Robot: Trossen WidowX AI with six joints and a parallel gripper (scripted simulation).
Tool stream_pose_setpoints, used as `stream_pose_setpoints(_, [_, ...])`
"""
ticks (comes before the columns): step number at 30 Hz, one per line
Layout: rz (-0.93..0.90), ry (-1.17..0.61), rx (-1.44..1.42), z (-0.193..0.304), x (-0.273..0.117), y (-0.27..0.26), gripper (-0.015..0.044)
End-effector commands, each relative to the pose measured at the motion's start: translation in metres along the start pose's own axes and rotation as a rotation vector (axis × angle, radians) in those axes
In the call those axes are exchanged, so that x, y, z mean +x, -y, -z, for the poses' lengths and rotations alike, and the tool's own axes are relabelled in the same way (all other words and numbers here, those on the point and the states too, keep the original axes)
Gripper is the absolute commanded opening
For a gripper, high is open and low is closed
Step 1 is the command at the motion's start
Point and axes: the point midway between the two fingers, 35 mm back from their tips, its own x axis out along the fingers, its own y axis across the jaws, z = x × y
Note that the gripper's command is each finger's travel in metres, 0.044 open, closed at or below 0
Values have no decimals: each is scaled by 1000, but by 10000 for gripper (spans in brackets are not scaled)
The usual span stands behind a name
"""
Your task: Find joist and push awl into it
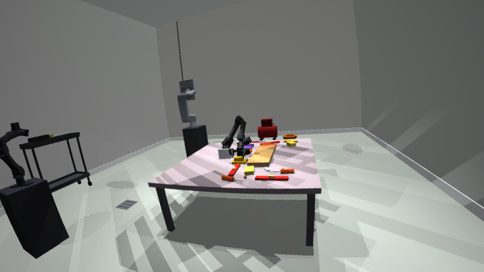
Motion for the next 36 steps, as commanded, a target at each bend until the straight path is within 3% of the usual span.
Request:
stream_pose_setpoints(1, [0,0,0,0,-1,0,440])
stream_pose_setpoints(30, [-1,1,0,0,-25,0,440])
stream_pose_setpoints(36, [0,3,-1,38,-39,4,440])
